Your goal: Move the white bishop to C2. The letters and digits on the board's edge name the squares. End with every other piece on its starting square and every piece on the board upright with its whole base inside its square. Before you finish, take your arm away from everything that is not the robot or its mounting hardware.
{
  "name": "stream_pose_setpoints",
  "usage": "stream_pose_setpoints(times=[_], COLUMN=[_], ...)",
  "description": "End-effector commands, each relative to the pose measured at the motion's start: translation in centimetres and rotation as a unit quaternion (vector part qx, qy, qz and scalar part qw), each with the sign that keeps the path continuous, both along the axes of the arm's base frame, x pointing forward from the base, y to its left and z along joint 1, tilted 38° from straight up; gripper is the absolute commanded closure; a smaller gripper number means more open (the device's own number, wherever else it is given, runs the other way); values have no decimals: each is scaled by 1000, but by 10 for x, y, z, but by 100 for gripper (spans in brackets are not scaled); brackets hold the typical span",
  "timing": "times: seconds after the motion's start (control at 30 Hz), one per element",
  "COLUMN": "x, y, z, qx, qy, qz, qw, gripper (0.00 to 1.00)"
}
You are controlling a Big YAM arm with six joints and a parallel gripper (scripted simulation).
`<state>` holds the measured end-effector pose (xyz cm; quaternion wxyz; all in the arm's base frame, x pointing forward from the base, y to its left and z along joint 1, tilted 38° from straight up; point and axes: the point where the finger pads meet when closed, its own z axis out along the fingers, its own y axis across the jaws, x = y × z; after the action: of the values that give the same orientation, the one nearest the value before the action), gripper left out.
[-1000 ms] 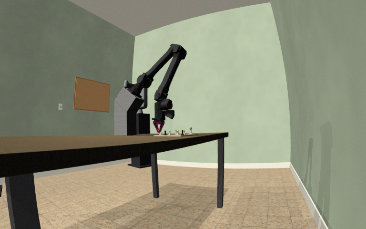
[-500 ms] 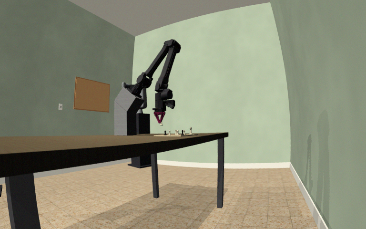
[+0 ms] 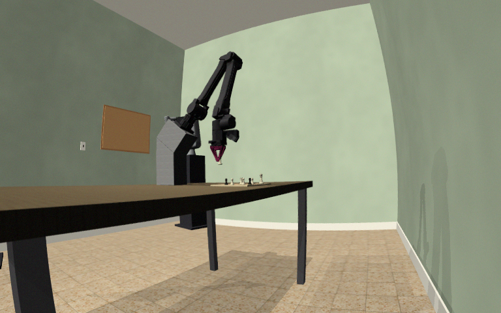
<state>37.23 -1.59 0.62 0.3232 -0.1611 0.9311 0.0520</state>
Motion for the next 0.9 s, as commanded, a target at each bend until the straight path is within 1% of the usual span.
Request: stream_pose_setpoints(times=[0.0,0.07,0.1,0.13,0.17,0.23,0.3,0.37,0.4,0.43,0.57,0.6,0.73,0.87], x=[-3,-1,5,13,25,51,53,76,83,87,89,79,80,82], y=[0,2,5,9,15,34,35,59,68,75,78,67,67,72], z=[-5,-4,1,9,22,50,51,78,85,88,90,78,78,81], qx=[-3,0,5,11,21,51,51,83,94,100,104,102,103,104], qy=[2,4,7,5,2,5,6,14,21,27,30,41,42,35], qz=[6,3,-3,-12,-26,-65,-65,-105,-119,-129,-134,-146,-146,-139], qw=[1000,1000,1000,1000,999,997,997,991,988,986,985,983,983,984], gripper=[100,100,100,100,100,100,100,100,100,100,100,100,100,100])
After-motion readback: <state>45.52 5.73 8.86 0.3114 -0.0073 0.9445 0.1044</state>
